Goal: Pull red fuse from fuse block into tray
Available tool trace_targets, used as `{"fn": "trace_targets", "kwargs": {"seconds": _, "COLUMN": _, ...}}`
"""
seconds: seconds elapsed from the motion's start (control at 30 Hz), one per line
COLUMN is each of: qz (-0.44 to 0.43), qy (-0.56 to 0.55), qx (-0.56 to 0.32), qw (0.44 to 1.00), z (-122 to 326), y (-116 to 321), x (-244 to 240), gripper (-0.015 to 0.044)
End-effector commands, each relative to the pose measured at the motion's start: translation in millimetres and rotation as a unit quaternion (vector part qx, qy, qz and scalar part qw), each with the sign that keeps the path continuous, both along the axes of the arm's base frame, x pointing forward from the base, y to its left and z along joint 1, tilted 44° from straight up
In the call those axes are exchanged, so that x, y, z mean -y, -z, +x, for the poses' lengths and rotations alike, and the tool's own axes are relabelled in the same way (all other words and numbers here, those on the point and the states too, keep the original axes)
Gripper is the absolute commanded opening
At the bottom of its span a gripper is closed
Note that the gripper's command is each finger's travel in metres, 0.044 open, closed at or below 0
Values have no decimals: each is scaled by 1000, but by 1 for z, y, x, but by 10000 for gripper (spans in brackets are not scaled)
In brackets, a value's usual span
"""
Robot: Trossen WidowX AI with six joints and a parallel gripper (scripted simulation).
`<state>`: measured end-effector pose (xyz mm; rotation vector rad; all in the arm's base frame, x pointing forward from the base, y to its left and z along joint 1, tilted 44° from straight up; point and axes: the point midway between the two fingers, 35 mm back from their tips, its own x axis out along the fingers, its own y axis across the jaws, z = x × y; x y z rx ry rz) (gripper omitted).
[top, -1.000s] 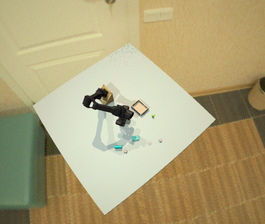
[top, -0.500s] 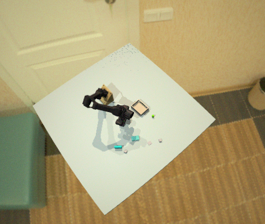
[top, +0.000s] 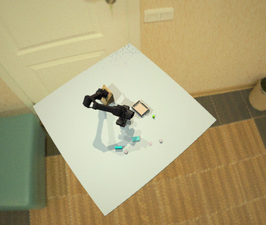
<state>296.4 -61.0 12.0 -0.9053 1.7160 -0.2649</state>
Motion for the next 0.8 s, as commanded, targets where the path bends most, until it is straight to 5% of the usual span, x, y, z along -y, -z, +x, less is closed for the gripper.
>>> {"fn": "trace_targets", "kwargs": {"seconds": 0.0, "qz": 1, "qy": 0, "qx": 3, "qw": 1000, "z": 1, "y": -2, "x": -3, "gripper": 0}}
{"fn": "trace_targets", "kwargs": {"seconds": 0.77, "qz": 1, "qy": -1, "qx": 2, "qw": 1000, "z": 2, "y": -10, "x": -11, "gripper": 0}}
